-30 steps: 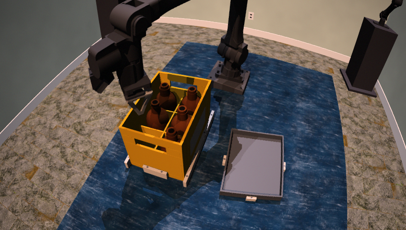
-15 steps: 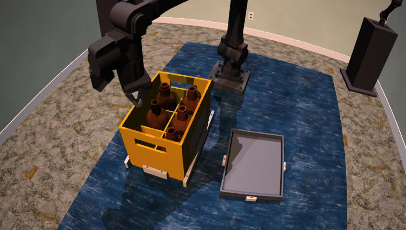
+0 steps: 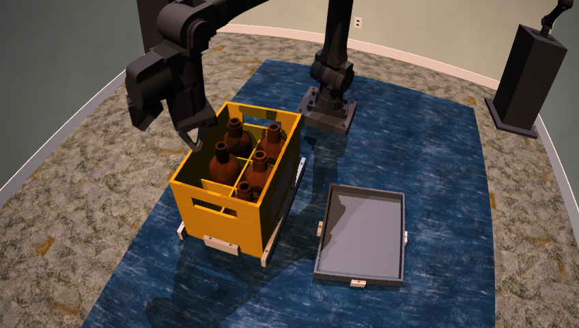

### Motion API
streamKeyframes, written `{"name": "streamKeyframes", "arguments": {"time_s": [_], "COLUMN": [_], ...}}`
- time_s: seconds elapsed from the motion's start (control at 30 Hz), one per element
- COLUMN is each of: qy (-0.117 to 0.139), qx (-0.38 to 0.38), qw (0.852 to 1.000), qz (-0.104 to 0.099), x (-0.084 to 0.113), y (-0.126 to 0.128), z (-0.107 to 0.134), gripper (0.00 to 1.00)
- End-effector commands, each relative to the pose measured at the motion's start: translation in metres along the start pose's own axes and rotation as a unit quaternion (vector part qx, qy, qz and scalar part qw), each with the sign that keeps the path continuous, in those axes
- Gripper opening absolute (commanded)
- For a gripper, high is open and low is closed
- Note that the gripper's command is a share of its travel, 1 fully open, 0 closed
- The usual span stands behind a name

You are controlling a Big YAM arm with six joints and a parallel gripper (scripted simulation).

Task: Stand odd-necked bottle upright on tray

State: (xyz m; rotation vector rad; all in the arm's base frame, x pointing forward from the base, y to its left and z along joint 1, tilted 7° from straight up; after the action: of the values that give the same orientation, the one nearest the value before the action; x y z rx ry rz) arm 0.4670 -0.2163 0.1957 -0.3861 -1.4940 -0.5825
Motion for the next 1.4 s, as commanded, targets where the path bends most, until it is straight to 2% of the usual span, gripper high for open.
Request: {"name": "streamKeyframes", "arguments": {"time_s": [0.0,0.47,0.57,0.67,0.7,0.73,0.77,0.8,0.87,0.9,0.97,1.1,1.17,1.27,1.37], "qy": [-0.014,-0.014,-0.013,-0.017,-0.012,-0.014,-0.024,-0.045,-0.045,-0.009,0.005,-0.004,-0.003,-0.015,-0.010], "qx": [0.002,0.002,0.002,0.003,0.002,0.003,0.004,0.007,0.007,-0.011,-0.013,-0.011,0.001,0.003,-0.002], "qw": [1.000,1.000,1.000,1.000,1.000,1.000,1.000,0.999,0.999,1.000,1.000,1.000,1.000,1.000,1.000], "qz": [-0.002,-0.002,-0.003,-0.007,-0.004,-0.006,-0.009,-0.015,-0.015,-0.002,0.003,-0.001,0.000,-0.005,-0.003], "x": [0.014,0.014,0.012,0.012,0.012,0.011,0.018,0.035,0.035,0.006,-0.005,0.003,0.002,0.014,0.009], "y": [-0.001,-0.001,0.024,0.069,0.069,0.079,0.086,0.092,0.092,0.074,0.070,0.073,0.085,0.086,0.080], "z": [-0.009,-0.009,0.011,0.036,0.038,0.044,0.042,0.033,0.033,0.033,0.041,0.035,0.040,0.043,0.039], "gripper": [0.00,0.00,0.00,0.00,0.00,0.00,0.00,0.00,0.00,0.61,0.61,0.61,0.61,0.61,0.61]}}
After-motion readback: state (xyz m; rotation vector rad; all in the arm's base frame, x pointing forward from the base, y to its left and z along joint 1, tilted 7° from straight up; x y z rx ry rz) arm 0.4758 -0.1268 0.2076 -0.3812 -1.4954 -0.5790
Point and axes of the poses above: the point where the finger pads meet when closed, its own x axis back along the fingers, its own y axis across the jaws, z = x × y, the point moved 1 cm from there along x, back along the fingers, and after that the axes turned 14 degrees about x, right-handed, at the moved point
